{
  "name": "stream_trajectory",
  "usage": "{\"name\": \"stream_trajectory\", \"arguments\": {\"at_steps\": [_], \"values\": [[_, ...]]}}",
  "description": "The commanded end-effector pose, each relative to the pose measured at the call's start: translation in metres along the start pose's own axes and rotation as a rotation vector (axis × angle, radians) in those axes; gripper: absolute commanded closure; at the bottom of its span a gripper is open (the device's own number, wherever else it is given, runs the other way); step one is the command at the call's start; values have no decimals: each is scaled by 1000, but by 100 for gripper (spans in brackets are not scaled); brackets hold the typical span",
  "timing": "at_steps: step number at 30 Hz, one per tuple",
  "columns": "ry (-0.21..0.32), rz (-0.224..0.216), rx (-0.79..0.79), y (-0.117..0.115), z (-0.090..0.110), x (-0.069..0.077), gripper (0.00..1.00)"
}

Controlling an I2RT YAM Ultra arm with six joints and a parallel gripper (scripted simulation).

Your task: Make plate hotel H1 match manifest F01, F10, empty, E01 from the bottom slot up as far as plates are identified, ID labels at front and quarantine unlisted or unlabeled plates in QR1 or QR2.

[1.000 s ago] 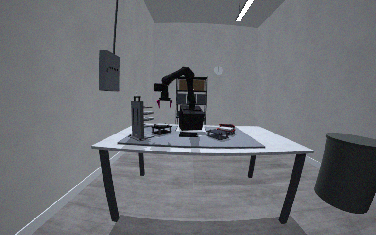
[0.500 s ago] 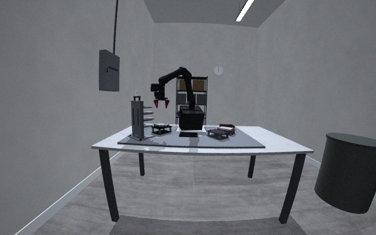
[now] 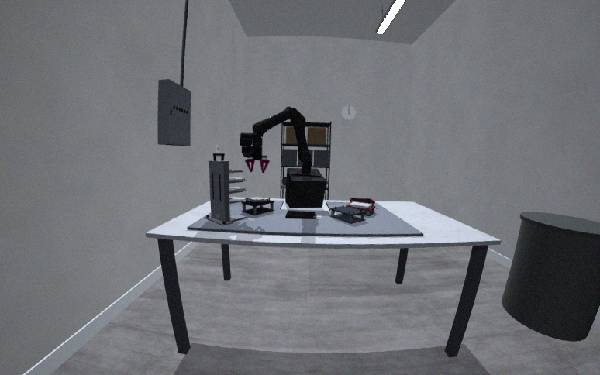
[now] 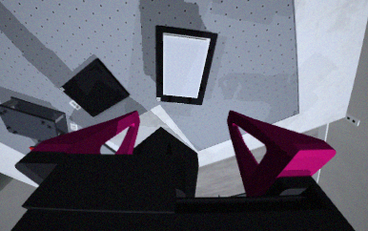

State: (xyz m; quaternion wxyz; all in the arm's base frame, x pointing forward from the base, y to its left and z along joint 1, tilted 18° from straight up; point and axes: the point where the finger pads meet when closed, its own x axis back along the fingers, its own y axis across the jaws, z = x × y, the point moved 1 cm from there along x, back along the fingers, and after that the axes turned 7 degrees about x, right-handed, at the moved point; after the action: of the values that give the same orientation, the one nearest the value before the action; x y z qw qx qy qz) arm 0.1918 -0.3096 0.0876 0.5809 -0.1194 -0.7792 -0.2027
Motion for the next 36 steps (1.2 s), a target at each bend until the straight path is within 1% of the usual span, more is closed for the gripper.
{"name": "stream_trajectory", "arguments": {"at_steps": [1,3,15,17,32,34,36], "values": [[-13,4,-81,-1,-2,4,0],[-14,4,-112,-1,-2,4,0],[-14,4,-112,-1,-3,-36,0],[-14,4,-112,-1,-3,-36,0],[-14,3,-112,-1,-3,-86,0],[-14,3,-112,-1,-3,-86,0],[-14,3,-112,-1,-3,-93,0]]}}
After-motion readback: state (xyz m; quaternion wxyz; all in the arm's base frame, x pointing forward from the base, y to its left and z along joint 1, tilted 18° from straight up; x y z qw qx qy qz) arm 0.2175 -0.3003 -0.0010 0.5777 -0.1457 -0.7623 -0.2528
